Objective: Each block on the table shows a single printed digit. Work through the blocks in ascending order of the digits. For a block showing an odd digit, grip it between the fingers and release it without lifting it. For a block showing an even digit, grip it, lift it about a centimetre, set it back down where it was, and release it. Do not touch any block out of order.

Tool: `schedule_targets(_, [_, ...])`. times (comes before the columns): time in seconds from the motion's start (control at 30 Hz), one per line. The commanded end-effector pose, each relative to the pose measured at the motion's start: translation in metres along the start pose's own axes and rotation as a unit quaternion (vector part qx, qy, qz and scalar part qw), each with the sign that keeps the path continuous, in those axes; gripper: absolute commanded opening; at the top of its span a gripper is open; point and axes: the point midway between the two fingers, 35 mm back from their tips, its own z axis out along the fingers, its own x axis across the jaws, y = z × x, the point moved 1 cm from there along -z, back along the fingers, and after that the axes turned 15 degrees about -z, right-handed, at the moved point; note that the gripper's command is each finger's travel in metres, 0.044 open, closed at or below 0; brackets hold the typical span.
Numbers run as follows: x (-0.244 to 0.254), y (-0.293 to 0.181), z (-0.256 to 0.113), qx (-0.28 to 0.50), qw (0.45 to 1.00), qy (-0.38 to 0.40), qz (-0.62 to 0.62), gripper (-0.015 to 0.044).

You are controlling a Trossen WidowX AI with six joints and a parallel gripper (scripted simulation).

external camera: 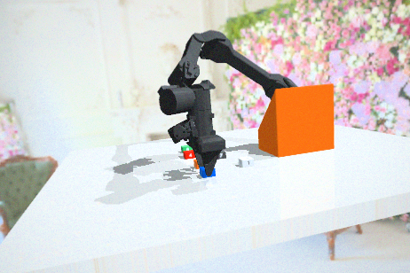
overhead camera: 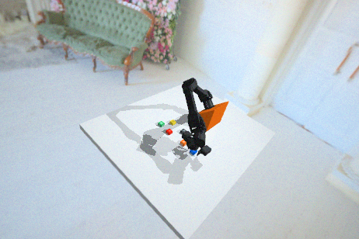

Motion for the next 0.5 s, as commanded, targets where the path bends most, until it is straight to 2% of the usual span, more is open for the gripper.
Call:
schedule_targets(0.0, [-0.0002, 0.0, 0.0006, 0.0, 1.0, -0.001, -0.002, 0.0137])
schedule_targets(0.03, [-0.0002, 0.0, 0.0006, 0.0, 1.0, -0.001, -0.002, 0.012])
schedule_targets(0.47, [-0.0002, 0.0, 0.0006, 0.0, 1.0, -0.001, -0.002, 0.012])
